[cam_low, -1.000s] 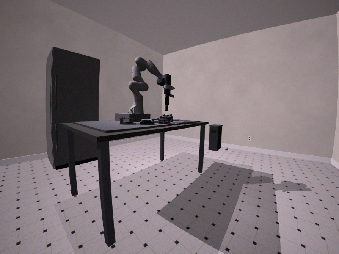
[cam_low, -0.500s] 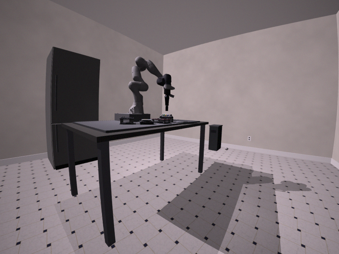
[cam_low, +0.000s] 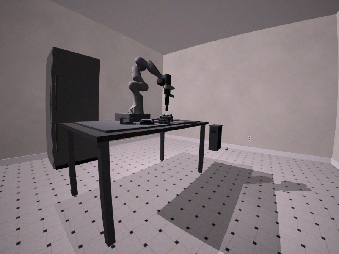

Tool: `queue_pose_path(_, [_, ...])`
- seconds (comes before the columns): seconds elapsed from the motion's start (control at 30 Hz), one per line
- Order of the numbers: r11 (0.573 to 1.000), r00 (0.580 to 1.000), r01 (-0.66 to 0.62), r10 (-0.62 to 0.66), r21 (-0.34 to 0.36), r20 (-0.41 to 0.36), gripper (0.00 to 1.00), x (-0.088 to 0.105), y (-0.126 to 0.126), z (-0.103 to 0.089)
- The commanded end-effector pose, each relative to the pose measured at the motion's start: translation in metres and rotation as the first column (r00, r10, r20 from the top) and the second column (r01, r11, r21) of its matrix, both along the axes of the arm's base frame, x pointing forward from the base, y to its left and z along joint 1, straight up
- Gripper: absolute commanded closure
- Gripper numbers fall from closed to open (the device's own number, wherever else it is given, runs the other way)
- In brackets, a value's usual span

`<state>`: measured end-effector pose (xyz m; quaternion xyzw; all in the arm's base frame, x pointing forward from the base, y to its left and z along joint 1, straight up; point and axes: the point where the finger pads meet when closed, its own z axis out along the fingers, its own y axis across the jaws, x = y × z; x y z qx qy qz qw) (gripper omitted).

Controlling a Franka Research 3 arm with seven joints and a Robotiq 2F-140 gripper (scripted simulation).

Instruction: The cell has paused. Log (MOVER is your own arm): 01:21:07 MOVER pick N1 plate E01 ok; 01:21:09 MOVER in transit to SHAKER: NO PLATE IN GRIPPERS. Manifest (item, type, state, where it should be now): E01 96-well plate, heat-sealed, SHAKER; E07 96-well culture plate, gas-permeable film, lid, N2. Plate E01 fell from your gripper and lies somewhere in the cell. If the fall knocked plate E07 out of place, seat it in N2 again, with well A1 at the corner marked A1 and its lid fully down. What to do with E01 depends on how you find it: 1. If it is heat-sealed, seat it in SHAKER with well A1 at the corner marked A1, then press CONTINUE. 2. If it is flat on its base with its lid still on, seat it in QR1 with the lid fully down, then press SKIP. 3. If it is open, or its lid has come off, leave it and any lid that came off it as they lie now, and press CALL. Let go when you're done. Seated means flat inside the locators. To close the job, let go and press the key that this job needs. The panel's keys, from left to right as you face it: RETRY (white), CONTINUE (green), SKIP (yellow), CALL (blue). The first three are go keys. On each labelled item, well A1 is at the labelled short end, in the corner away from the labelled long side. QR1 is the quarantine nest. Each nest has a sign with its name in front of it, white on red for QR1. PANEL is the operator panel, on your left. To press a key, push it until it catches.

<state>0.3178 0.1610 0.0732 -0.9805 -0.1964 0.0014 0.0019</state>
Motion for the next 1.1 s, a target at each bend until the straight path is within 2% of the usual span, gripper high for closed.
queue_pose_path(0.0, [1.000, 1.000, -0.019, 0.019, -0.002, -0.001, 0.90, -0.002, 0.004, 0.000])
queue_pose_path(0.2, [0.997, 0.997, -0.072, 0.072, -0.001, 0.000, 0.90, -0.010, 0.027, 0.001])
queue_pose_path(0.27, [0.997, 0.997, -0.072, 0.072, -0.001, 0.000, 0.90, -0.010, 0.027, 0.001])
queue_pose_path(0.5, [0.981, 0.981, -0.195, 0.195, 0.001, 0.003, 0.90, -0.035, 0.080, 0.002])
queue_pose_path(0.63, [0.958, 0.958, -0.288, 0.288, 0.002, 0.004, 0.90, -0.060, 0.117, 0.002])
queue_pose_path(0.77, [0.922, 0.922, -0.387, 0.387, 0.002, 0.005, 0.90, -0.094, 0.155, 0.003])
queue_pose_path(0.83, [0.922, 0.922, -0.387, 0.387, 0.002, 0.005, 0.90, -0.094, 0.155, 0.003])
queue_pose_path(1.07, [0.835, 0.835, -0.550, 0.550, 0.003, 0.005, 0.90, -0.166, 0.211, 0.003])
